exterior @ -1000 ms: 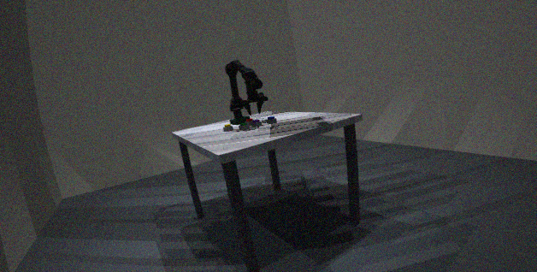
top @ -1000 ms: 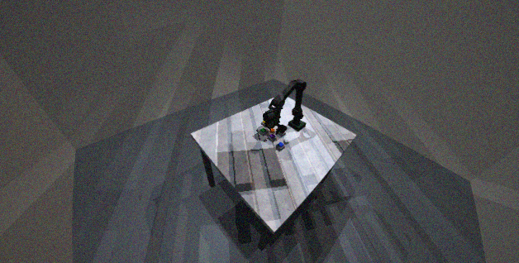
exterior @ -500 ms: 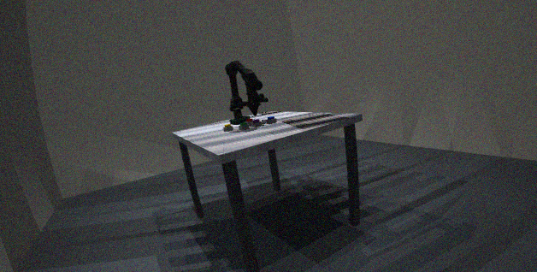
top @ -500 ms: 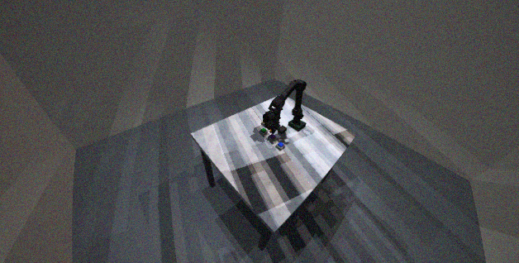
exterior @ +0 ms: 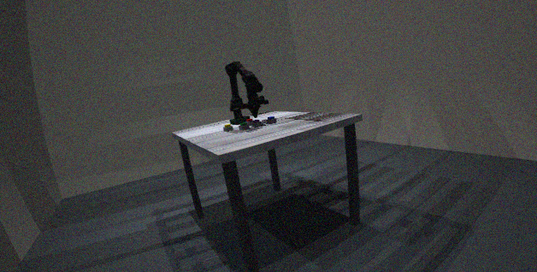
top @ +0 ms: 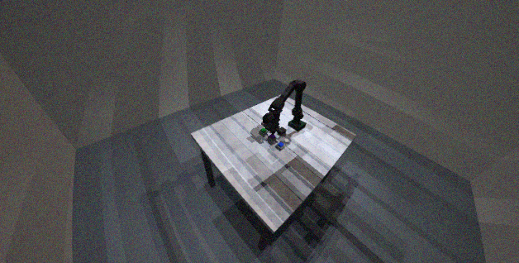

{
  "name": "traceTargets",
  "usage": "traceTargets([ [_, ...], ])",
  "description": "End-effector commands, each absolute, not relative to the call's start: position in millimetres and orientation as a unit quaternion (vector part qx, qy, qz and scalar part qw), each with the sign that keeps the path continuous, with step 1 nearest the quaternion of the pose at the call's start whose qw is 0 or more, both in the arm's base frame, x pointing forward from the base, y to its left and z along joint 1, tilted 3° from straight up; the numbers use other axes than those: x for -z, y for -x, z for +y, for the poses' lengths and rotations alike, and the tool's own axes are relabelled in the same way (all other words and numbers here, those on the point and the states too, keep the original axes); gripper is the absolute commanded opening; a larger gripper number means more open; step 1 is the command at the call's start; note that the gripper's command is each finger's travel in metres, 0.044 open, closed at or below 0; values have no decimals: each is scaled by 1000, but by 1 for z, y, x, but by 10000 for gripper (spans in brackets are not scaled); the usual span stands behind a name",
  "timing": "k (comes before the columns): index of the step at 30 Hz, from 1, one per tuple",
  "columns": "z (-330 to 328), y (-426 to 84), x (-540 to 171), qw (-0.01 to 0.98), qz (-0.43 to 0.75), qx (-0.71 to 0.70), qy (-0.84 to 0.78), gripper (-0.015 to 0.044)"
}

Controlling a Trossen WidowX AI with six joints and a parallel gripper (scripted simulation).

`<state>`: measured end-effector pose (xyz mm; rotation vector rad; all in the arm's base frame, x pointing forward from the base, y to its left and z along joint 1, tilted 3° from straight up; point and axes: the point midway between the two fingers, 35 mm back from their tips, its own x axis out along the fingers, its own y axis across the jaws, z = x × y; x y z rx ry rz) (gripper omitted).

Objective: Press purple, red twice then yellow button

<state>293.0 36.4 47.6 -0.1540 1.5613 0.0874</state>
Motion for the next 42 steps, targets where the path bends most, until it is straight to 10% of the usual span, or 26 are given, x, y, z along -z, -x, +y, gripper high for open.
traceTargets([
  [1, 35, -291, -38, 704, 706, -39, 72, 20],
  [42, 37, -291, -70, 704, 706, -39, 72, 20],
])
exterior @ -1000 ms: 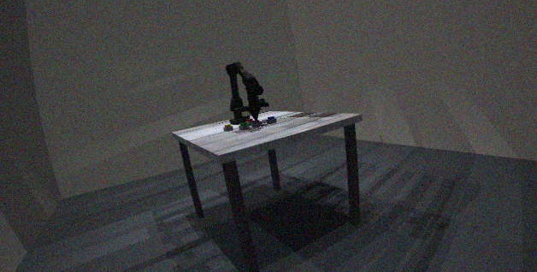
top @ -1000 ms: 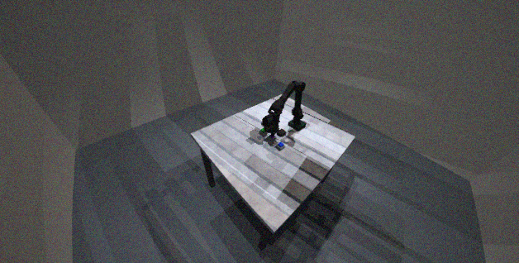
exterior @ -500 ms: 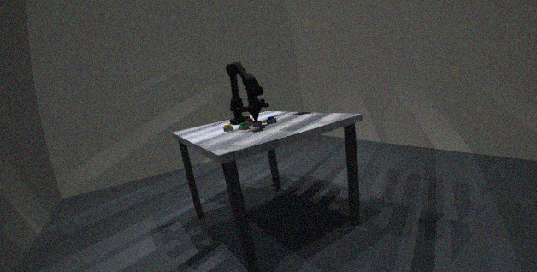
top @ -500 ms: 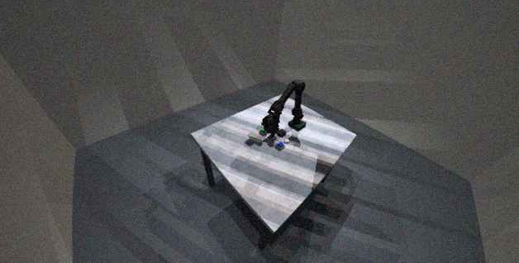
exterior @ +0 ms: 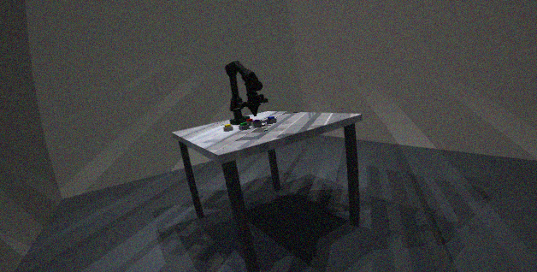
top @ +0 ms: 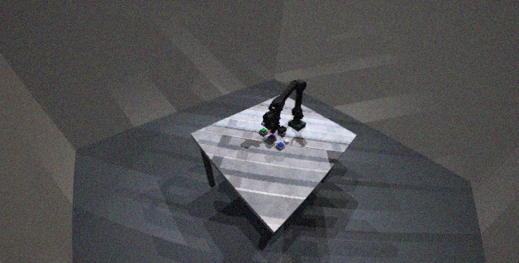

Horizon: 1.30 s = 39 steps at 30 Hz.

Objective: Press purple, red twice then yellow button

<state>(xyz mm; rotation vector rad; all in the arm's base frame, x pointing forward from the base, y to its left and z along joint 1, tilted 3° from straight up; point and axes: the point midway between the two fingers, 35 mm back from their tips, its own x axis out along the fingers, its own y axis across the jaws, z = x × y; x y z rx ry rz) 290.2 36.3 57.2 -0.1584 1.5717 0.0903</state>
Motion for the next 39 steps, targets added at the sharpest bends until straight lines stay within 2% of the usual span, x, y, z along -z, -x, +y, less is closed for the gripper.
traceTargets([
  [1, 37, -292, -82, 704, 706, -39, 72, 20],
  [4, 39, -291, -119, 704, 706, -39, 72, 20],
  [10, 39, -289, -122, 704, 706, -39, 72, 20],
  [20, 31, -187, -121, 700, 709, -39, 72, 20],
  [28, 31, -185, -119, 700, 709, -39, 72, 20],
  [34, 28, -185, -61, 700, 709, -39, 72, 20],
  [39, 28, -184, -59, 700, 709, -39, 72, 20],
])
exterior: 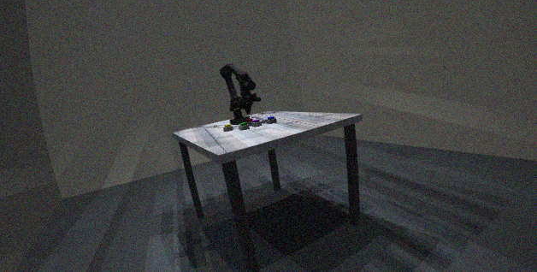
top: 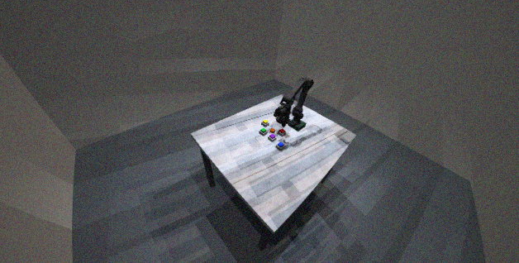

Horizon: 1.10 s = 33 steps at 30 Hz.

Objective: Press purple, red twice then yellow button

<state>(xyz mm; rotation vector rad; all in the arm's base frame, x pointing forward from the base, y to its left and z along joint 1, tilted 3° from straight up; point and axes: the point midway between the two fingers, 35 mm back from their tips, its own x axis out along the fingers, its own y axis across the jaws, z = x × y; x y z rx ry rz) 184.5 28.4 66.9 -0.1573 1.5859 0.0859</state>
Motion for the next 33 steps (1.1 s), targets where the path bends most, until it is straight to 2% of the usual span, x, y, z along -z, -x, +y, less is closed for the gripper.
traceTargets([
  [1, 28, -184, -59, 700, 709, -39, 72, 20],
  [33, 26, -184, -26, 700, 709, -39, 72, 20],
])
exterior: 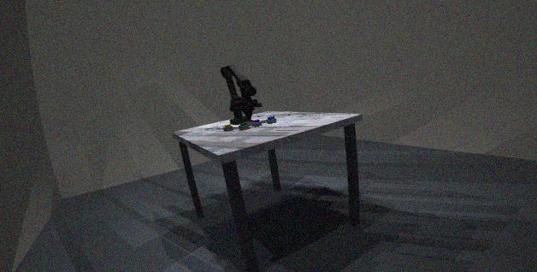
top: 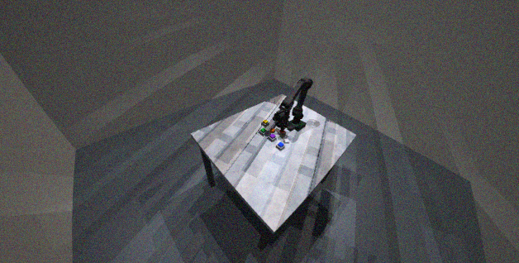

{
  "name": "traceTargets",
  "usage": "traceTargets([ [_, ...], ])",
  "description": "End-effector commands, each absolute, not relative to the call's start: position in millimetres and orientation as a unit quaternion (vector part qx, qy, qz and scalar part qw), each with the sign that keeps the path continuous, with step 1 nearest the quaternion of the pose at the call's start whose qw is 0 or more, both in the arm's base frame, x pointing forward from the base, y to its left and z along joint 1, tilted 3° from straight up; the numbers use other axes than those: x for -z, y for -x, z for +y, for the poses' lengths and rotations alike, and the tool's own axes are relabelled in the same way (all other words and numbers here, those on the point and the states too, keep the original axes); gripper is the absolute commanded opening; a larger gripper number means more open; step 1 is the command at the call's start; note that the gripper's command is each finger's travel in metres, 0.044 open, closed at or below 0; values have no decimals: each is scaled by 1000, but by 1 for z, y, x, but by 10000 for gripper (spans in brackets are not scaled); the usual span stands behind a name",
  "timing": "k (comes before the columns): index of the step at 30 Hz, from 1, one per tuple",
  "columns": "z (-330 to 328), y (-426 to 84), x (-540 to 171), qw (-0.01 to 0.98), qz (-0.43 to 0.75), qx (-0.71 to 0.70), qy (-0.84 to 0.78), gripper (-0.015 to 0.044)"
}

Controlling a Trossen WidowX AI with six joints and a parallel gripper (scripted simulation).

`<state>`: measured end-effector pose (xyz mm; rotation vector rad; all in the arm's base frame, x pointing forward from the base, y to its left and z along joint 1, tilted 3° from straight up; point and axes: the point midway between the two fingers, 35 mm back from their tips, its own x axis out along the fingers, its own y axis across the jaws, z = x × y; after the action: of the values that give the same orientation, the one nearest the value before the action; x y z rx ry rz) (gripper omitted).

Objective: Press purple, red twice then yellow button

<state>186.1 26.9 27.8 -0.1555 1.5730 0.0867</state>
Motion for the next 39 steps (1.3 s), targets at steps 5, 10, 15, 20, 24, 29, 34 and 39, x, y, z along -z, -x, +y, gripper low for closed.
traceTargets([
  [5, 26, -184, -26, 700, 709, -39, 72, 20],
  [10, 26, -184, -26, 700, 709, -39, 72, 20],
  [15, 27, -185, -49, 701, 708, -39, 72, 20],
  [20, 28, -184, -59, 700, 709, -39, 72, 20],
  [24, 28, -184, -58, 700, 709, -39, 72, 20],
  [29, 27, -185, -50, 700, 709, -39, 72, 20],
  [34, 27, -185, -42, 700, 709, -39, 72, 20],
  [39, 27, -185, -34, 700, 709, -39, 72, 20],
])
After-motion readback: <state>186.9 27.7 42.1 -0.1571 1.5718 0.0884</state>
